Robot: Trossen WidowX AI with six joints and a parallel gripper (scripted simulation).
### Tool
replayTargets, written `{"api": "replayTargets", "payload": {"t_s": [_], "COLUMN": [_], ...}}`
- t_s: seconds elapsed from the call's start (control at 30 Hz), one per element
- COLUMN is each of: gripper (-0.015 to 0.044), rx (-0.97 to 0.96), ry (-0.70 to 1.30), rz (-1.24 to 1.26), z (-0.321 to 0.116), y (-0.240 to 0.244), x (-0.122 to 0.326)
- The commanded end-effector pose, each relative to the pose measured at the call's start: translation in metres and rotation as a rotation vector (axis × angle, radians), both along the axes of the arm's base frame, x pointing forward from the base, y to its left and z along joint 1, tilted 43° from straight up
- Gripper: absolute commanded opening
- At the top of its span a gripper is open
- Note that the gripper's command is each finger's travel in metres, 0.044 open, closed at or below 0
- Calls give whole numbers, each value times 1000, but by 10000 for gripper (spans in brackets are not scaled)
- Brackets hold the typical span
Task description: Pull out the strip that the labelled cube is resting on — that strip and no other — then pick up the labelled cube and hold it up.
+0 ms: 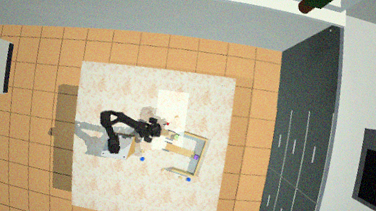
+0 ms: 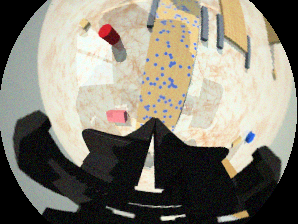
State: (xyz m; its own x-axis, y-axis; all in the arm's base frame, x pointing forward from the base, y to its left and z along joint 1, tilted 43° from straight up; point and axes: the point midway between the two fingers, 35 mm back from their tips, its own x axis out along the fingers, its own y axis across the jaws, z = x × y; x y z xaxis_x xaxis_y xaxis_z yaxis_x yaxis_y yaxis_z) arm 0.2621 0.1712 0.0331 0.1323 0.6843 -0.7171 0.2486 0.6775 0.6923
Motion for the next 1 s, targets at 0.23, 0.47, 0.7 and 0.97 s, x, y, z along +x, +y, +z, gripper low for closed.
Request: {"api": "replayTargets", "payload": {"t_s": [0.23,0.47,0.7,0.97], "gripper": [0,0,0,53], "rx": [-4,-4,-7,0], "ry": [27,27,20,63], "rz": [17,17,14,-23], "z": [-6,-6,23,28], "y": [4,4,-22,-30], "x": [-10,-10,-2,3]}}
